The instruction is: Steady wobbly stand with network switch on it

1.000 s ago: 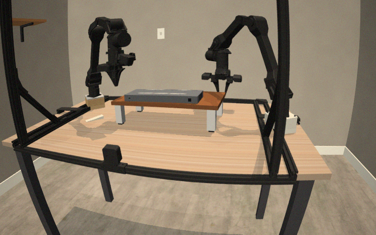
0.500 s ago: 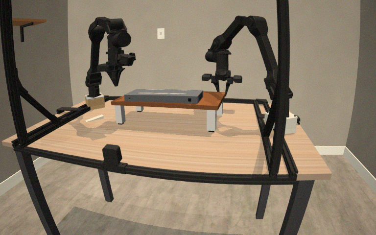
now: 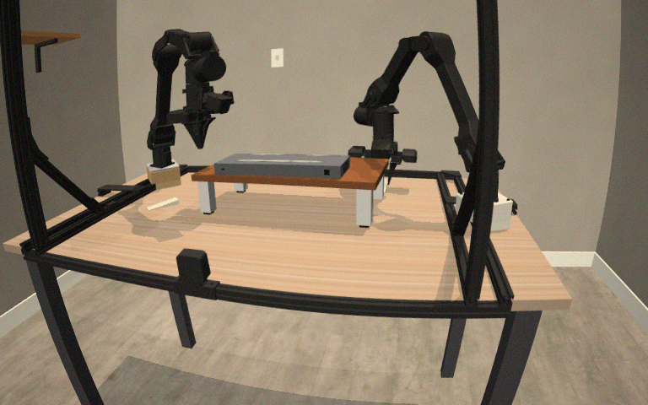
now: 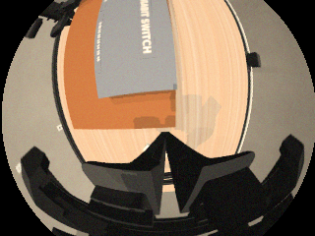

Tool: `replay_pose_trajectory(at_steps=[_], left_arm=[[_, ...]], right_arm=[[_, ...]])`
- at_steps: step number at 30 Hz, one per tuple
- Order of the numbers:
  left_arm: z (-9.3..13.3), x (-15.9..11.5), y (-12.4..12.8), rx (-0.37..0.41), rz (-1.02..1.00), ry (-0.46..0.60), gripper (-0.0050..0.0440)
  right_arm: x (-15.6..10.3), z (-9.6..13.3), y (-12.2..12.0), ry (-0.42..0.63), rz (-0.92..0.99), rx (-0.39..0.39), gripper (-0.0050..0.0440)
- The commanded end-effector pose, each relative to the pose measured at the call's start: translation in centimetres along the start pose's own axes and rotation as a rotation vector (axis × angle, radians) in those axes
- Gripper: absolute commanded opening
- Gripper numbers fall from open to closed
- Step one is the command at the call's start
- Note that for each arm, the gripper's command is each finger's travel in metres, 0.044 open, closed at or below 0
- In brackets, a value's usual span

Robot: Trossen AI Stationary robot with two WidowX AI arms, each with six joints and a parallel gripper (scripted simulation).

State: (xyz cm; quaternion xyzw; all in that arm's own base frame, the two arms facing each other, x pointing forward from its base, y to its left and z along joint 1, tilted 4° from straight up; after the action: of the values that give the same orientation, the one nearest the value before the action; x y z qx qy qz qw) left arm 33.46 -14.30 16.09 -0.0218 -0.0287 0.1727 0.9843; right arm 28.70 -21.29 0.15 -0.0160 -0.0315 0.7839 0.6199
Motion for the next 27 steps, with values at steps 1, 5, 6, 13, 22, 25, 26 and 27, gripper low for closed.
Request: replay_pose_trajectory(at_steps=[1, 5, 6, 13, 22, 25, 26, 27], left_arm=[[0.0, 0.0, 0.0, 0.0, 0.0, 0.0, 0.0], [0.0, 0.0, 0.0, 0.0, 0.0, 0.0, 0.0], [0.0, 0.0, 0.0, 0.0, 0.0, 0.0, 0.0], [0.0, 0.0, 0.0, 0.0, 0.0, 0.0, 0.0], [0.0, 0.0, 0.0, 0.0, 0.0, 0.0, 0.0], [0.0, 0.0, 0.0, 0.0, 0.0, 0.0, 0.0], [0.0, 0.0, 0.0, 0.0, 0.0, 0.0, 0.0], [0.0, 0.0, 0.0, 0.0, 0.0, 0.0, 0.0]], right_arm=[[0.05, -0.38, 0.09, -0.004, -0.003, 0.007, 0.0], [0.05, -0.38, 0.09, -0.004, -0.003, 0.007, 0.0], [0.05, -0.38, 0.09, -0.004, -0.003, 0.007, 0.0], [0.05, -0.38, 0.09, -0.004, -0.003, 0.007, 0.0], [0.02, -0.24, 0.03, -0.003, 0.0, 0.003, 0.0245], [0.02, -0.24, 0.03, -0.003, 0.0, 0.003, 0.0245], [0.02, -0.24, 0.03, -0.003, 0.0, 0.003, 0.0245], [0.02, -0.24, 0.03, -0.003, 0.0, 0.003, 0.0245]])
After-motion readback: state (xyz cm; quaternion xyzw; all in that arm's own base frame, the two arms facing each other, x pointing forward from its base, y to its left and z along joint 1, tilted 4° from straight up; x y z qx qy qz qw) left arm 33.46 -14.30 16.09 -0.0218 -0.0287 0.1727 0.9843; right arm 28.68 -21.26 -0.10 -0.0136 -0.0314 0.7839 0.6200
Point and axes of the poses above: on each arm, the point midway between the two fingers, 35 mm back from their tips, its own z axis back along the fingers, its own y axis across the jaws, x = y × z, the point moved 1 cm from there along z, back along the fingers, and after that the axes turned 7 degrees about z, right-handed, at the moved point
